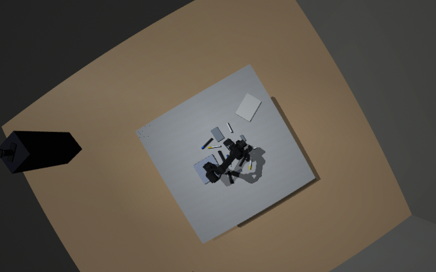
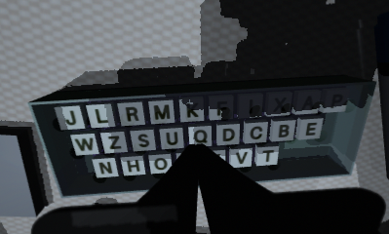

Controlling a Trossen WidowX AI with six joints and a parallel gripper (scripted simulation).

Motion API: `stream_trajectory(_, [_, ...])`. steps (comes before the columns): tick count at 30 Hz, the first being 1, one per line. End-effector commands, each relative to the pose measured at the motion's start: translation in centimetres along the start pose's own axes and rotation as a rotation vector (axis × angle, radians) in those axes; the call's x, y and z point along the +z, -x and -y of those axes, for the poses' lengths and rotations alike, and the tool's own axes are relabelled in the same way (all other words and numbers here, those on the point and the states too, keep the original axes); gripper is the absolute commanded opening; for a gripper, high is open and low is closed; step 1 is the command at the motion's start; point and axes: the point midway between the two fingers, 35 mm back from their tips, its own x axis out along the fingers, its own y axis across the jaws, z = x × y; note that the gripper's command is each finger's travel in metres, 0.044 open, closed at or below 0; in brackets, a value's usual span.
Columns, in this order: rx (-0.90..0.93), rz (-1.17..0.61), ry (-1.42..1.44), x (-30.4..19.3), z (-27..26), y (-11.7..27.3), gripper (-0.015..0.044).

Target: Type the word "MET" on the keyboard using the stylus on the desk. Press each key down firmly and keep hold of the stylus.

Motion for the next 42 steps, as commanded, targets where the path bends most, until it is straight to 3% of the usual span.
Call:
stream_trajectory(1, [0.001, -0.009, 0.015, -0.4, 1.0, -0.1, 0.0000])
stream_trajectory(9, [0.001, -0.009, 0.015, -0.3, 1.2, -0.1, 0.0000])
stream_trajectory(16, [-0.004, -0.009, 0.015, -0.3, 7.8, -0.1, 0.0000])
stream_trajectory(42, [-0.002, -0.011, 0.015, -3.5, 5.0, -0.1, 0.0000])
